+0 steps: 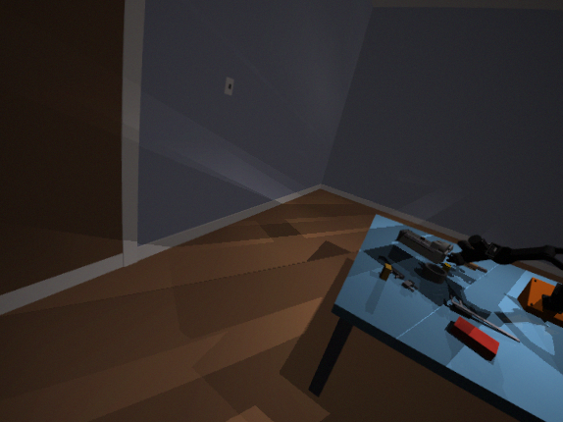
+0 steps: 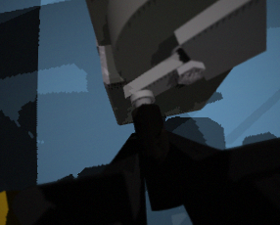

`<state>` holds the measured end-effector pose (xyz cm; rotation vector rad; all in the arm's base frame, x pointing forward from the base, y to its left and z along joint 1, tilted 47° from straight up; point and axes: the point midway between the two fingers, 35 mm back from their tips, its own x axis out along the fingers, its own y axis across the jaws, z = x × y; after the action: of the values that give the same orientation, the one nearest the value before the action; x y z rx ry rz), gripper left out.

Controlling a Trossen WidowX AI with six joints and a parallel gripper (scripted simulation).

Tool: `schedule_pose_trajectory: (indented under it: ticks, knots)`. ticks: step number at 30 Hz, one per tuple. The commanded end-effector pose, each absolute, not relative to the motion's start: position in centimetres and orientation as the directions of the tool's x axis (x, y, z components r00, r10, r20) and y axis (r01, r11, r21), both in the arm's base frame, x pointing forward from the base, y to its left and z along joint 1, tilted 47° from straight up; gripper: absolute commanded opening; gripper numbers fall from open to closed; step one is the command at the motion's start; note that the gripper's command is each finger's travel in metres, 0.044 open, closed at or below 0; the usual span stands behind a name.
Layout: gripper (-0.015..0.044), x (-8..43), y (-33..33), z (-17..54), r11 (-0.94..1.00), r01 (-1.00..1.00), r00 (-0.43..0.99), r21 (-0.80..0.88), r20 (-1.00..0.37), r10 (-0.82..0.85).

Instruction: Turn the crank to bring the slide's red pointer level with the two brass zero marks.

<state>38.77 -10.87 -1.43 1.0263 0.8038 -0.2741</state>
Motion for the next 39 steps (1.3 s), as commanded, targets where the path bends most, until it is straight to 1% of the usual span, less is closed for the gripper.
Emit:
schedule_pose_trajectory:
  ticks: [1, 39]
  knots:
    - [0.0000, 38.9, -11.1, -0.5, 0.518, 0.539, 0.703, 0.664, -0.693, 0.157]
    - [0.0000, 38.1, -13.4, 1.1, 0.519, 0.540, 0.703, 0.663, -0.694, 0.156]
